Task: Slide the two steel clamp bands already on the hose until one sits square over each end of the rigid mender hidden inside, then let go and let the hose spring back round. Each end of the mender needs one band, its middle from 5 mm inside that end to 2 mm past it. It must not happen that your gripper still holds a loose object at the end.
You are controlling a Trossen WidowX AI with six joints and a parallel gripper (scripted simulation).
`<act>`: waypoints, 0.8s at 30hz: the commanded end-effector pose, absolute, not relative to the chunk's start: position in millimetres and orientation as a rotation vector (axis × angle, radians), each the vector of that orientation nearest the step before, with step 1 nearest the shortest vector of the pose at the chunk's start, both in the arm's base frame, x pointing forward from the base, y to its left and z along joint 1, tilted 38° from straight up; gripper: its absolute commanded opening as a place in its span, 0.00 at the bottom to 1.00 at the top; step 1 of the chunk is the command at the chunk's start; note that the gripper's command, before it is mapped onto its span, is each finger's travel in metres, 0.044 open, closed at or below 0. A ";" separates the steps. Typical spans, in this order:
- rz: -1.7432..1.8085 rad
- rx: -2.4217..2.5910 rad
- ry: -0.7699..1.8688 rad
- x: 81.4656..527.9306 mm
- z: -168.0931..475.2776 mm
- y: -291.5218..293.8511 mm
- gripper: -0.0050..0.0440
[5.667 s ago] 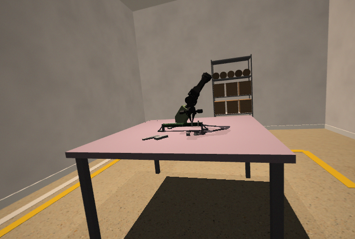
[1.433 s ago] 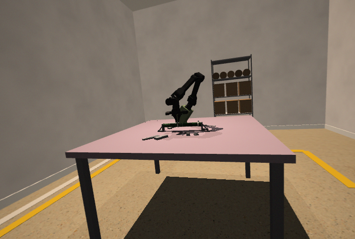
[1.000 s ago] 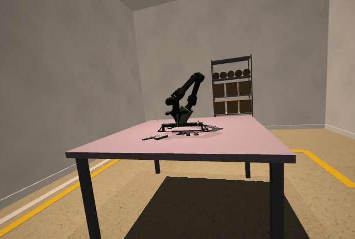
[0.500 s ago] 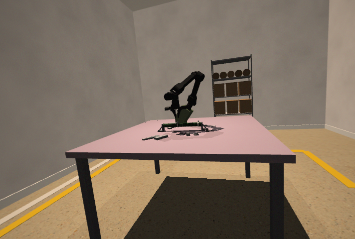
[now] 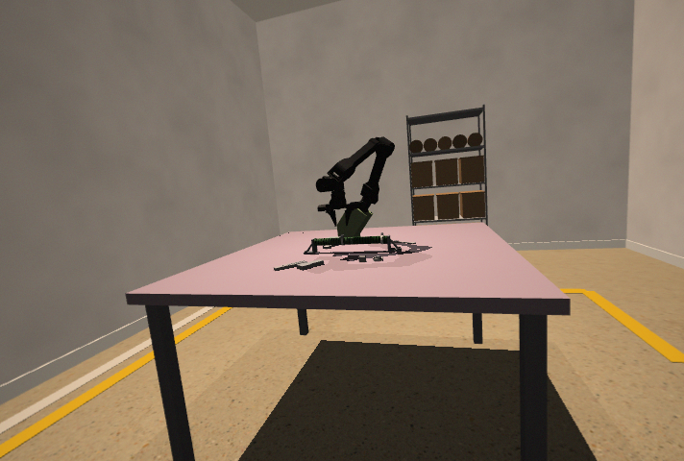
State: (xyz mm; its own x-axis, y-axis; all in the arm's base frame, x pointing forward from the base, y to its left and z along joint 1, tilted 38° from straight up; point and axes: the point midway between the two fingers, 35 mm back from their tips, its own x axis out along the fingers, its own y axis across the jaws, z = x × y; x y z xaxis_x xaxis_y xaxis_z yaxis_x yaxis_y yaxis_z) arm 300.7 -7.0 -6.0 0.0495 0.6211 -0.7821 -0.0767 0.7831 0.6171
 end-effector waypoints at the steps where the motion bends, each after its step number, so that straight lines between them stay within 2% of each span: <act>1: 0.563 0.474 1.434 300.6 -6.4 -6.7 0.78; 6: 0.563 0.474 1.434 300.6 -6.4 -6.7 1.00; 24: 0.563 0.474 1.434 300.7 -6.0 -6.9 1.00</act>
State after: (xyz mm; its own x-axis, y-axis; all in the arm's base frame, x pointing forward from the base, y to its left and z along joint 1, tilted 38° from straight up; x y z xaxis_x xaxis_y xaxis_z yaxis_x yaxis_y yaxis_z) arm 300.7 -6.9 -6.0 0.0494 0.6210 -0.7822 -0.0768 0.7832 0.6170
